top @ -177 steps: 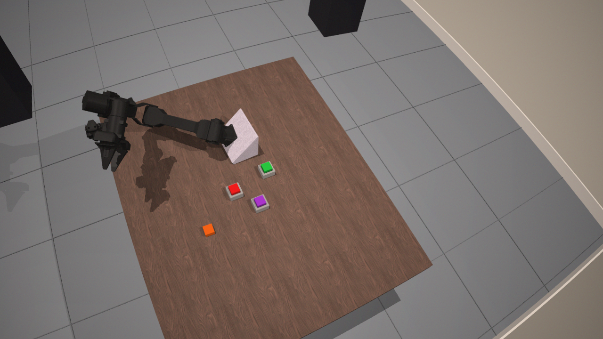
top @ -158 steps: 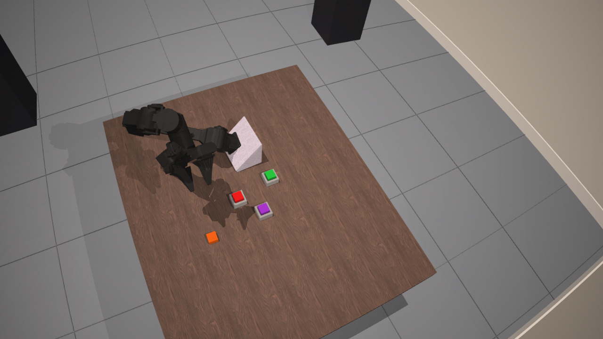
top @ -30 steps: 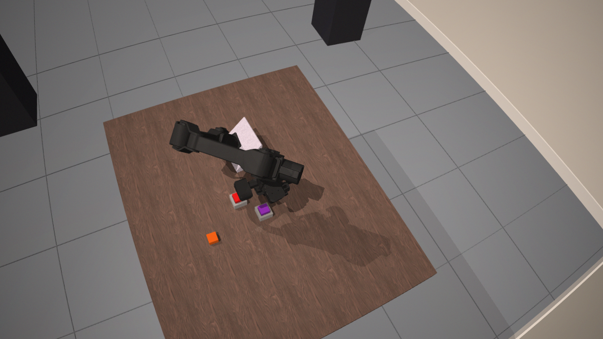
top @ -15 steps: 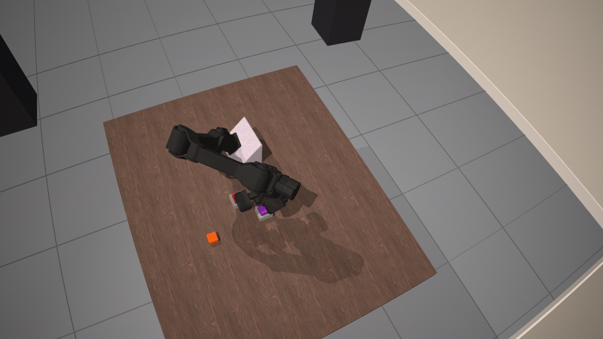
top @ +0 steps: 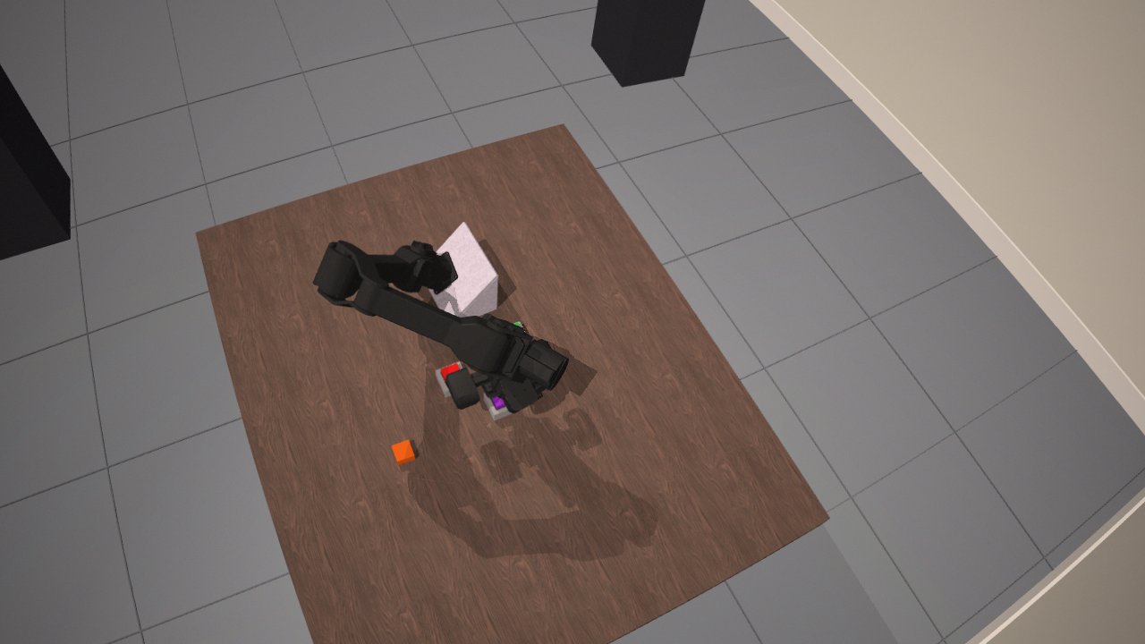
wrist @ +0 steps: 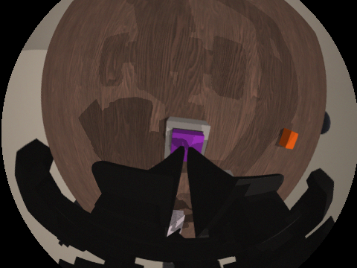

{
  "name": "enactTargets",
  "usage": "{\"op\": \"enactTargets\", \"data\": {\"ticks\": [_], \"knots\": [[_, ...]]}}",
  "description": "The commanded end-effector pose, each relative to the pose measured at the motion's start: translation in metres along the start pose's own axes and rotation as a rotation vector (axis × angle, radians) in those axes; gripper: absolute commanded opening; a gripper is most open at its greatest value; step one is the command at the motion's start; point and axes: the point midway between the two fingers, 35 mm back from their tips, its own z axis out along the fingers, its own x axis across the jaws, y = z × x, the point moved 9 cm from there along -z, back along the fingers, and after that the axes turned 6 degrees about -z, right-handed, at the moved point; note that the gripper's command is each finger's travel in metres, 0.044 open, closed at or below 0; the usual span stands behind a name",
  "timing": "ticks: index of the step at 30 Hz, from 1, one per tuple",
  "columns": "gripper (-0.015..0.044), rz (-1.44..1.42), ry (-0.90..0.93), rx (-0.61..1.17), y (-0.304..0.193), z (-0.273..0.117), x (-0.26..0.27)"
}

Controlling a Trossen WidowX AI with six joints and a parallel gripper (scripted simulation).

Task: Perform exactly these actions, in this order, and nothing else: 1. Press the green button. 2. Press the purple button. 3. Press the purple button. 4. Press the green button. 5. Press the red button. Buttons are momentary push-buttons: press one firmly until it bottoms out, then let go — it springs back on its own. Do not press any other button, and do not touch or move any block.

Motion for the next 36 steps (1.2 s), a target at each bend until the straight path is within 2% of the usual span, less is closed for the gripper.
{"op": "enactTargets", "data": {"ticks": [1, 23, 28, 36], "knots": [[0.0020, -0.006, -0.006, -0.002, 0.000, 0.007, 0.000], [0.0020, -0.006, -0.006, -0.002, -0.001, 0.013, 0.000], [0.0020, -0.006, -0.005, -0.001, -0.001, -0.021, 0.000], [0.0020, -0.006, -0.005, -0.001, 0.000, -0.017, 0.000]]}}
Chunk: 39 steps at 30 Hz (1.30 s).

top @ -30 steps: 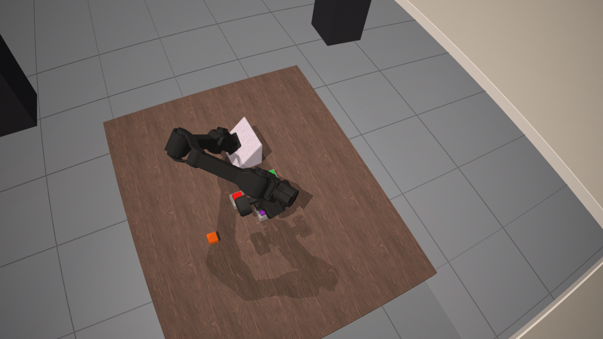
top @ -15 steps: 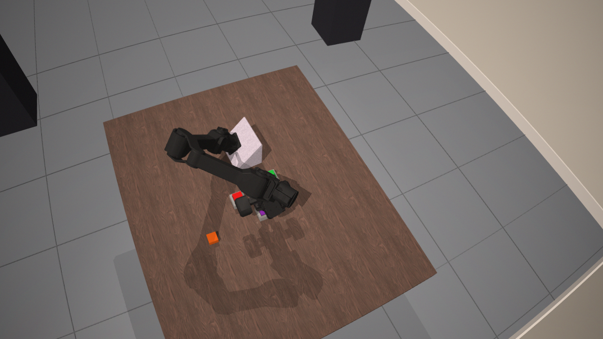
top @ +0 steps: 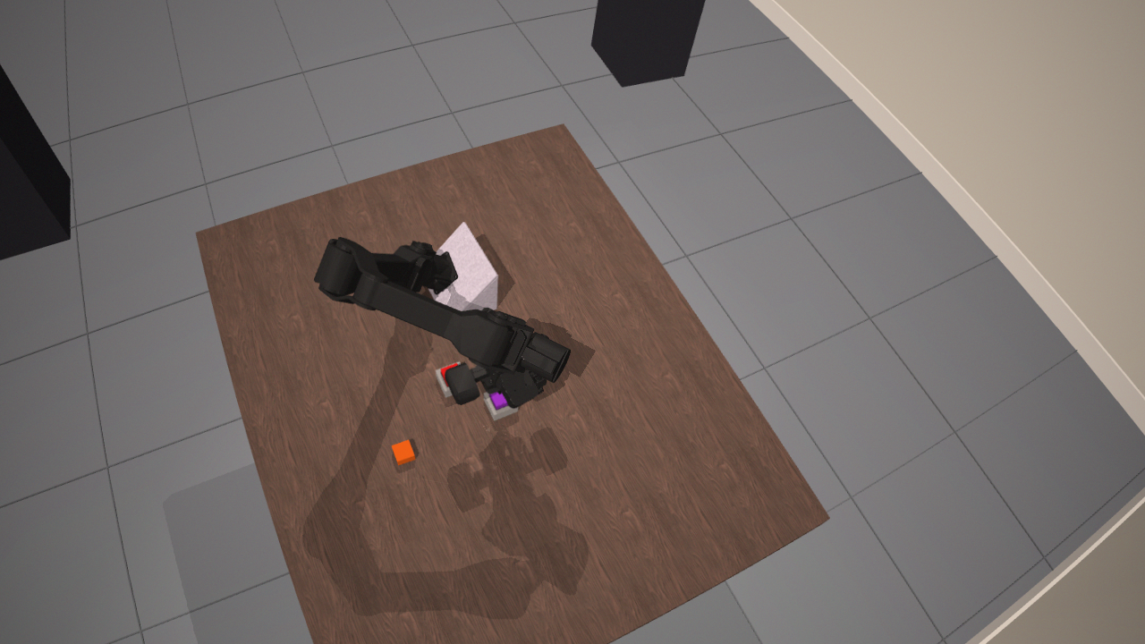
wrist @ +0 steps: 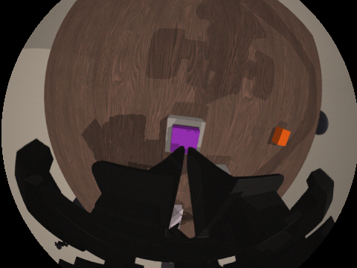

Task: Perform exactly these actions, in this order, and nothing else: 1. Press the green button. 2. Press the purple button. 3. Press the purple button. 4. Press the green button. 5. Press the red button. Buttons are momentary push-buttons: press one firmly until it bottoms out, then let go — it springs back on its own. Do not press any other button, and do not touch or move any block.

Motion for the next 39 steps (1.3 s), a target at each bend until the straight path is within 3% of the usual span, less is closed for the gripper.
{"op": "enactTargets", "data": {"ticks": [1, 19, 39], "knots": [[0.0020, 0.005, 0.004, 0.003, 0.000, 0.003, 0.000], [0.0020, 0.005, 0.003, 0.003, 0.000, 0.031, 0.000], [0.0020, 0.009, 0.007, 0.004, 0.000, 0.020, 0.000]]}}
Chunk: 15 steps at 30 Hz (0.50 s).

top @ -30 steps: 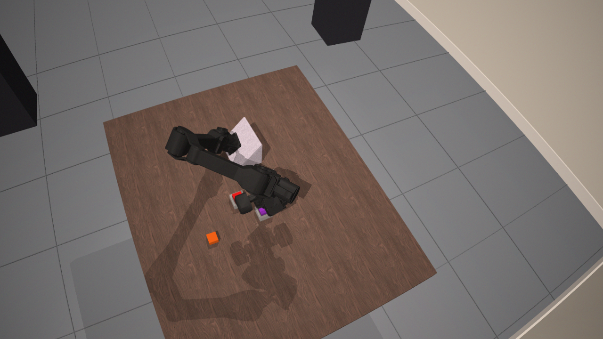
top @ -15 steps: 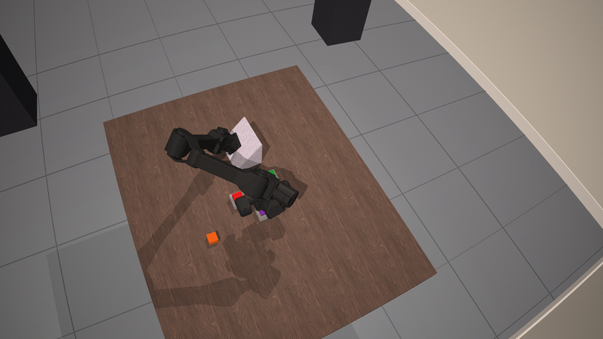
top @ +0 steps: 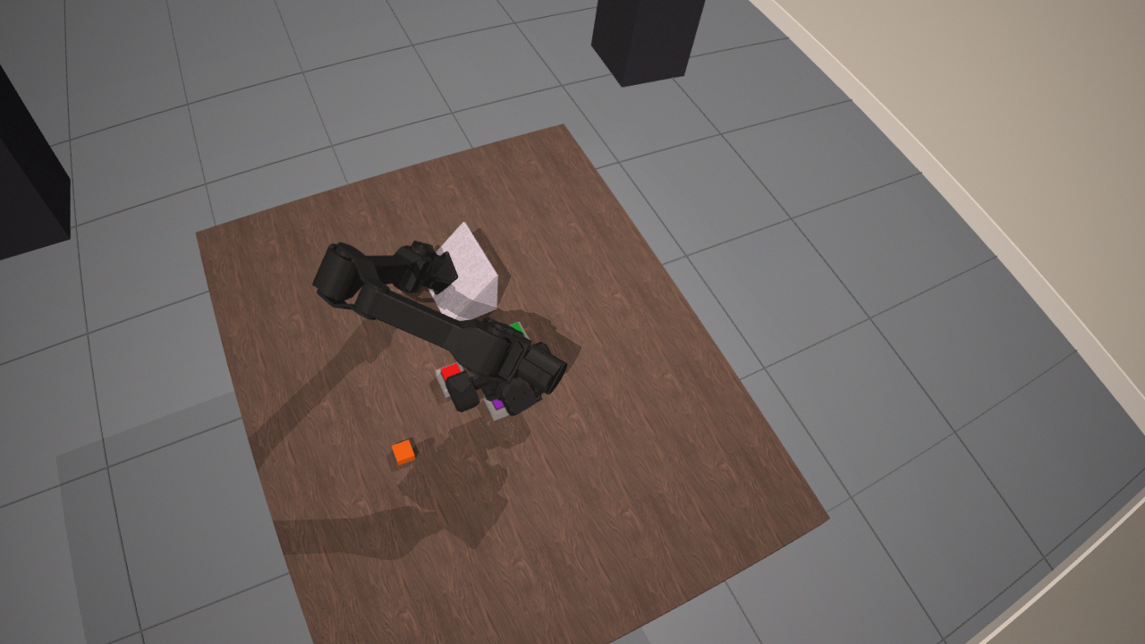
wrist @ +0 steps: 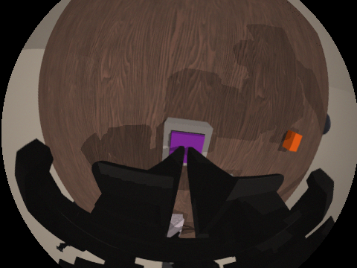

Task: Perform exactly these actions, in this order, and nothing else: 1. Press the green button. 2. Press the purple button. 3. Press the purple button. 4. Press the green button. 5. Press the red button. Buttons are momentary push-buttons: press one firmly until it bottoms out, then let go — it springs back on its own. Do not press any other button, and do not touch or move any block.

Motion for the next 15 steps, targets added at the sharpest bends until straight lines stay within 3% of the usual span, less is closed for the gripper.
{"op": "enactTargets", "data": {"ticks": [1, 7, 12, 15], "knots": [[0.0020, 0.001, 0.000, -0.003, 0.000, -0.021, 0.000], [0.0020, -0.001, -0.001, -0.003, 0.000, -0.034, 0.000], [0.0020, -0.002, 0.001, -0.003, 0.001, -0.086, 0.001], [0.0020, -0.002, 0.000, -0.002, 0.000, -0.094, 0.001]]}}
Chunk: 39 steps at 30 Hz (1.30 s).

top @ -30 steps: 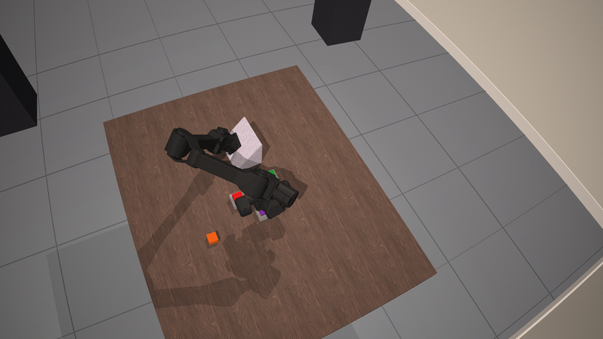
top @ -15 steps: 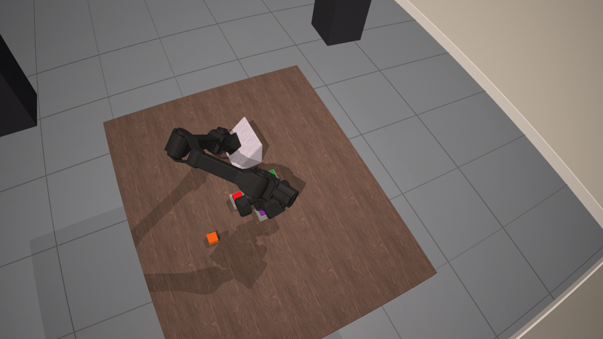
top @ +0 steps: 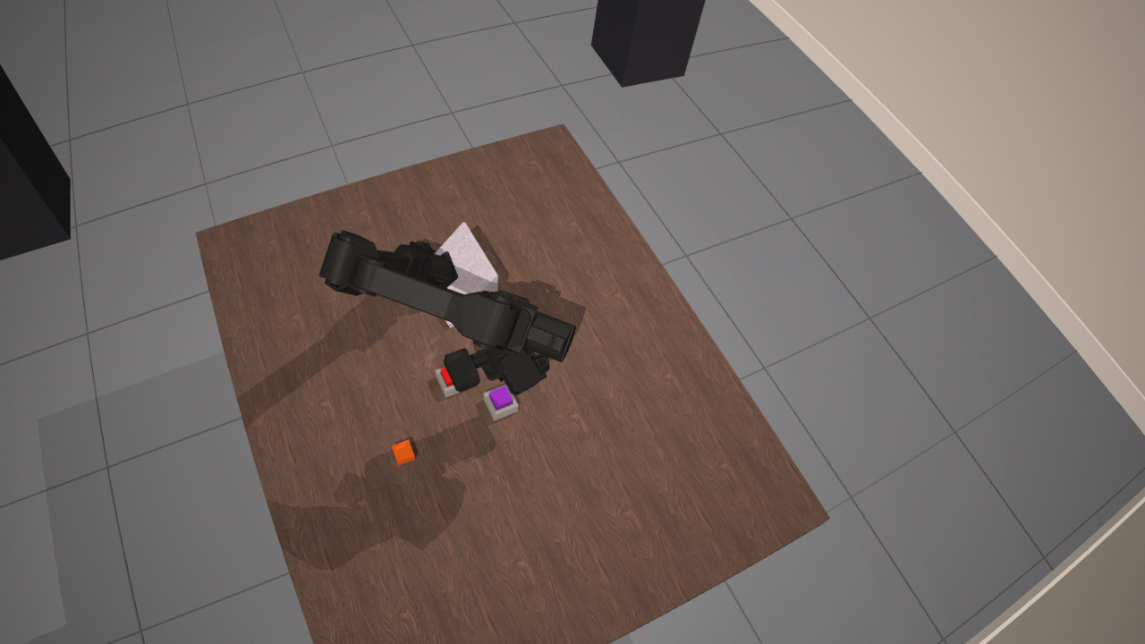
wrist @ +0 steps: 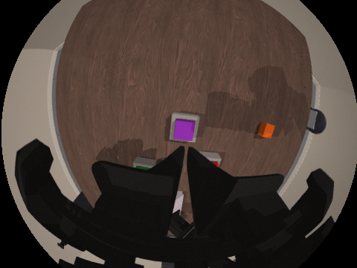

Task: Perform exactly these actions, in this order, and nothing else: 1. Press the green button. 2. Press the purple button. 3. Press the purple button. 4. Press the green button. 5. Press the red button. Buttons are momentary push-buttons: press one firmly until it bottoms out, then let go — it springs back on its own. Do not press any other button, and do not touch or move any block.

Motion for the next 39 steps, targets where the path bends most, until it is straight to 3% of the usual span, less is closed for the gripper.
{"op": "enactTargets", "data": {"ticks": [1, 5, 17, 22, 28, 39], "knots": [[0.0020, 0.004, 0.001, 0.009, -0.002, -0.015, 0.000], [0.0020, -0.003, 0.011, 0.008, -0.010, -0.016, 0.010], [0.0020, 0.000, 0.006, 0.012, -0.107, -0.016, 0.089], [0.0020, 0.000, 0.006, 0.012, -0.108, -0.014, 0.090], [0.0020, 0.001, 0.005, 0.012, -0.108, 0.043, 0.090], [0.0020, 0.001, 0.004, 0.011, -0.108, 0.054, 0.090]]}}
